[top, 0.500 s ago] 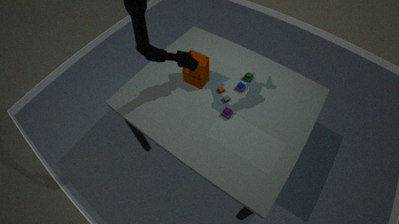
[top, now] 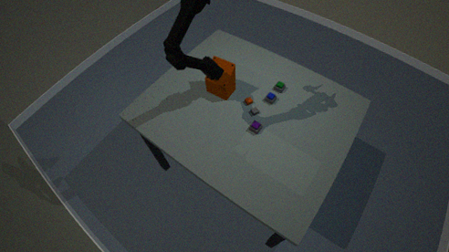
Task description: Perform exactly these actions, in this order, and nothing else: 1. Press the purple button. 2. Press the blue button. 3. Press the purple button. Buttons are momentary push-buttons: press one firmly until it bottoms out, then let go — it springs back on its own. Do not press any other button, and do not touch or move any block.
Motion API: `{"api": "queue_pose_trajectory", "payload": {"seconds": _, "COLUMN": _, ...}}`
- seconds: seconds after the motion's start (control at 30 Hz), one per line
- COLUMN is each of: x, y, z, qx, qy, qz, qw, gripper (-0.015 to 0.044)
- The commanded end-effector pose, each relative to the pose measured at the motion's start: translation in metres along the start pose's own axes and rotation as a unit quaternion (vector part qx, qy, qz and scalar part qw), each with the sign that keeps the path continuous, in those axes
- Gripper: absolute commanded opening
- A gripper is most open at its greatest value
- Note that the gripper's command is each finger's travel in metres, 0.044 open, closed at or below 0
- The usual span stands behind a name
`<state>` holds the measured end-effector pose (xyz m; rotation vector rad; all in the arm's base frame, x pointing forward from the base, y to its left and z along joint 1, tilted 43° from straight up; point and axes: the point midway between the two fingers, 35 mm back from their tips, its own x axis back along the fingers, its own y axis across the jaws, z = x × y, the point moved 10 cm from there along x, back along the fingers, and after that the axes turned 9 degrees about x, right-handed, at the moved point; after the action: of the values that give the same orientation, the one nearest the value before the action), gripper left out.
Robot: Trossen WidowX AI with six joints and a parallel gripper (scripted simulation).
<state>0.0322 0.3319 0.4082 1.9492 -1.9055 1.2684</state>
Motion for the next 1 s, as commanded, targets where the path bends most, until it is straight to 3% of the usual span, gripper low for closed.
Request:
{"api": "queue_pose_trajectory", "payload": {"seconds": 0.0, "x": -0.024, "y": -0.029, "z": 0.044, "qx": -0.077, "qy": 0.095, "qz": 0.048, "qw": 0.991, "gripper": 0.04}}
{"api": "queue_pose_trajectory", "payload": {"seconds": 0.17, "x": -0.048, "y": -0.068, "z": 0.122, "qx": -0.187, "qy": 0.236, "qz": 0.121, "qw": 0.946, "gripper": 0.04}}
{"api": "queue_pose_trajectory", "payload": {"seconds": 0.33, "x": -0.052, "y": -0.095, "z": 0.21, "qx": -0.29, "qy": 0.367, "qz": 0.189, "qw": 0.863, "gripper": 0.04}}
{"api": "queue_pose_trajectory", "payload": {"seconds": 0.53, "x": -0.032, "y": -0.102, "z": 0.321, "qx": -0.395, "qy": 0.511, "qz": 0.256, "qw": 0.719, "gripper": 0.04}}
{"api": "queue_pose_trajectory", "payload": {"seconds": 0.77, "x": 0.014, "y": -0.072, "z": 0.431, "qx": -0.475, "qy": 0.643, "qz": 0.297, "qw": 0.522, "gripper": 0.04}}
{"api": "queue_pose_trajectory", "payload": {"seconds": 0.9, "x": 0.016, "y": -0.071, "z": 0.434, "qx": -0.477, "qy": 0.647, "qz": 0.298, "qw": 0.515, "gripper": 0.04}}
{"api": "queue_pose_trajectory", "payload": {"seconds": 0.97, "x": 0.016, "y": -0.068, "z": 0.444, "qx": -0.477, "qy": 0.647, "qz": 0.298, "qw": 0.515, "gripper": 0.0348}}
